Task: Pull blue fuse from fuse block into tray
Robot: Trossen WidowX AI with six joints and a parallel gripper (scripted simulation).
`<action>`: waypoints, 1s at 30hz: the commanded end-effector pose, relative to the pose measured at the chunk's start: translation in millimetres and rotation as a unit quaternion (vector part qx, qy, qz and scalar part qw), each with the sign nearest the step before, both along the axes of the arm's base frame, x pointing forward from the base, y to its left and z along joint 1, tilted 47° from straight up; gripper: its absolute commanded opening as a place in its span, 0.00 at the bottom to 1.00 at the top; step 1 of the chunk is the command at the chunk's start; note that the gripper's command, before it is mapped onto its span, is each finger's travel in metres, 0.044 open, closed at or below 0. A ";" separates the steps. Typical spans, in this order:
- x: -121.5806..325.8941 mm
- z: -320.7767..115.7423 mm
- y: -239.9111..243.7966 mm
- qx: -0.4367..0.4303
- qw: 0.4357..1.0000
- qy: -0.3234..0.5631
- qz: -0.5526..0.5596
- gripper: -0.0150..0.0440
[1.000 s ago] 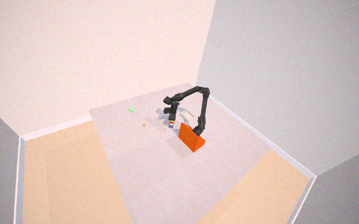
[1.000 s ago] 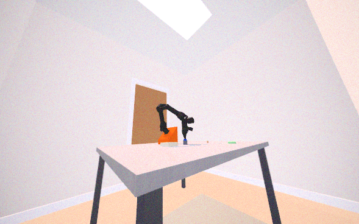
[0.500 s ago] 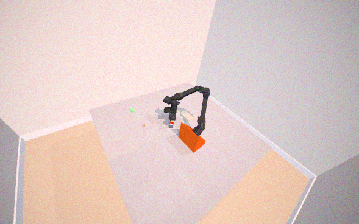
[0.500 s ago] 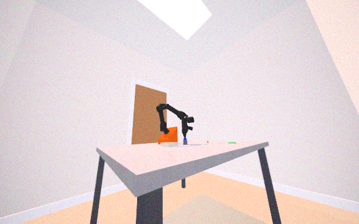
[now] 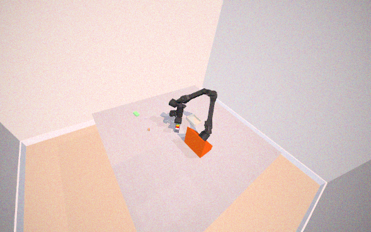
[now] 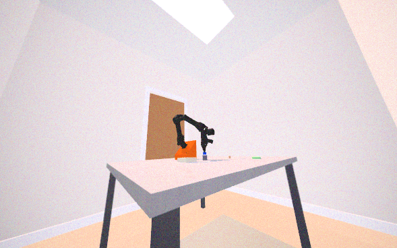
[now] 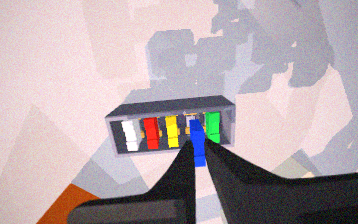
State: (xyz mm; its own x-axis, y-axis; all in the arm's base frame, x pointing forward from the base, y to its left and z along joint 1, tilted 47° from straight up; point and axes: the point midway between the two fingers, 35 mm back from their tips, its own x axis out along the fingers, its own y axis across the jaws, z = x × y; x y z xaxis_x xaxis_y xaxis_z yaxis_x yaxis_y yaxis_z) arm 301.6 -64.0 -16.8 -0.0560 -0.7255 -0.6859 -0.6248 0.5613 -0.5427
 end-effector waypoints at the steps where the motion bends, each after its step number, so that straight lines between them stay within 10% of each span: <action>1: 0.4 1.5 1.5 0.001 1.000 -0.001 -0.002 0.25; 30: 1.7 21.9 21.5 0.002 1.000 -0.001 -0.001 0.25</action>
State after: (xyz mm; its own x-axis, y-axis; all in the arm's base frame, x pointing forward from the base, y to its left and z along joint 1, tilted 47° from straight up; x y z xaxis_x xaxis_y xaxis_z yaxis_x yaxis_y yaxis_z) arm 302.3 -42.8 2.6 -0.0556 -0.7258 -0.6857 -0.6279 0.5593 -0.5412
